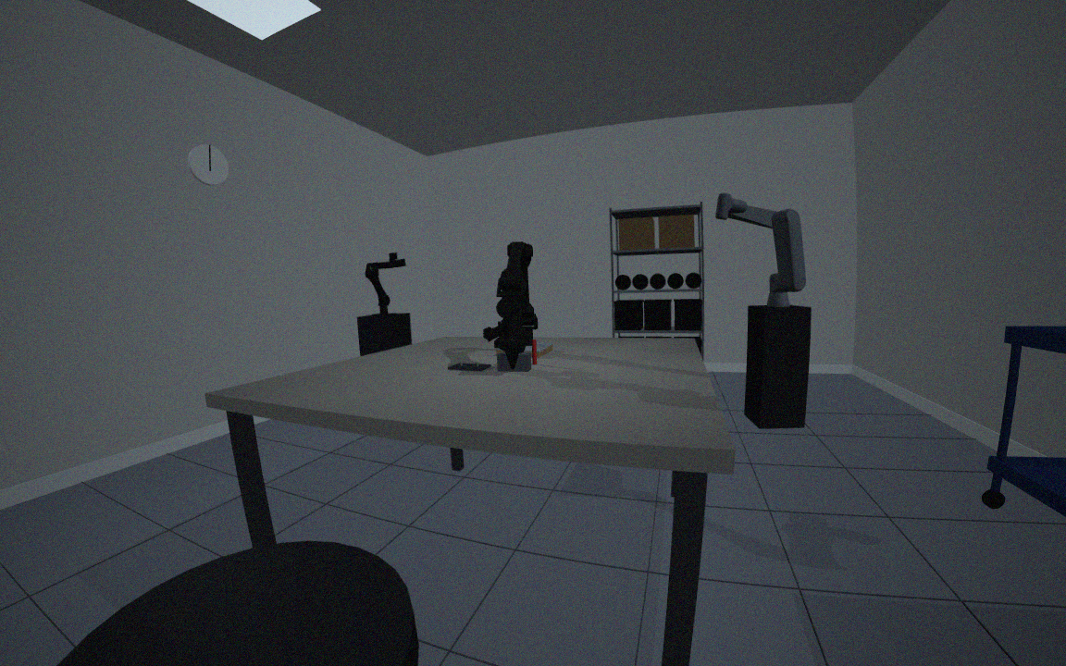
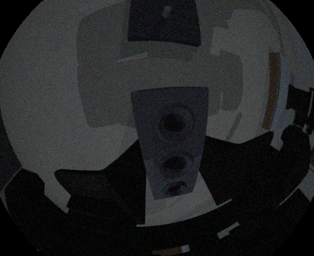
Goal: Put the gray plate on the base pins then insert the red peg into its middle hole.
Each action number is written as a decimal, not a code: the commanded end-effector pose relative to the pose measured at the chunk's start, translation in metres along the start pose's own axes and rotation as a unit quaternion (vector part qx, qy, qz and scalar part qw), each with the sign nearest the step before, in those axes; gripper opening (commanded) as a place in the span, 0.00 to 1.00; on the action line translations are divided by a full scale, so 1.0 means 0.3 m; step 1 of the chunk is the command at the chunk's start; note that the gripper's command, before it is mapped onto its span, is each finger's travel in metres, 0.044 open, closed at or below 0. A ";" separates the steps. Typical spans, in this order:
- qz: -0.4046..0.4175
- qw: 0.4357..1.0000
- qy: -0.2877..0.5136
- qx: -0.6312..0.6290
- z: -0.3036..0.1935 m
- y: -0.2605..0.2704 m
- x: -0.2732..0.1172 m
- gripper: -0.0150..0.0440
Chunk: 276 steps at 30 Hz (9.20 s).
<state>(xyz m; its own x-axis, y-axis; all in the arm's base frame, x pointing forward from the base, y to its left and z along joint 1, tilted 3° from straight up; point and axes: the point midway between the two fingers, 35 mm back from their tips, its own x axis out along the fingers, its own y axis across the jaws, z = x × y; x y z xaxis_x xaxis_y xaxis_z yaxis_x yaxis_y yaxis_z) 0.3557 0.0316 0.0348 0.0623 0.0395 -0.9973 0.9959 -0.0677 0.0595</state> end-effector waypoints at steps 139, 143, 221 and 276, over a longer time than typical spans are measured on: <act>0.000 0.999 -0.009 0.052 0.520 -0.056 -0.130 0.25; 0.000 0.999 -0.009 0.052 0.521 -0.055 -0.128 0.25; -0.003 0.992 -0.002 -0.127 -0.017 -0.219 -0.458 1.00; -0.004 0.983 0.000 -0.185 -0.133 -0.323 -0.126 1.00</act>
<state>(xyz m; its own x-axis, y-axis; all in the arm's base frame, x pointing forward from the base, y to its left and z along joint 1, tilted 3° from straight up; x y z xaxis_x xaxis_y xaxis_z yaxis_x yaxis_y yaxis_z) 0.2605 0.0770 0.0762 0.0620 0.0441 -0.9971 0.9498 0.3044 0.0725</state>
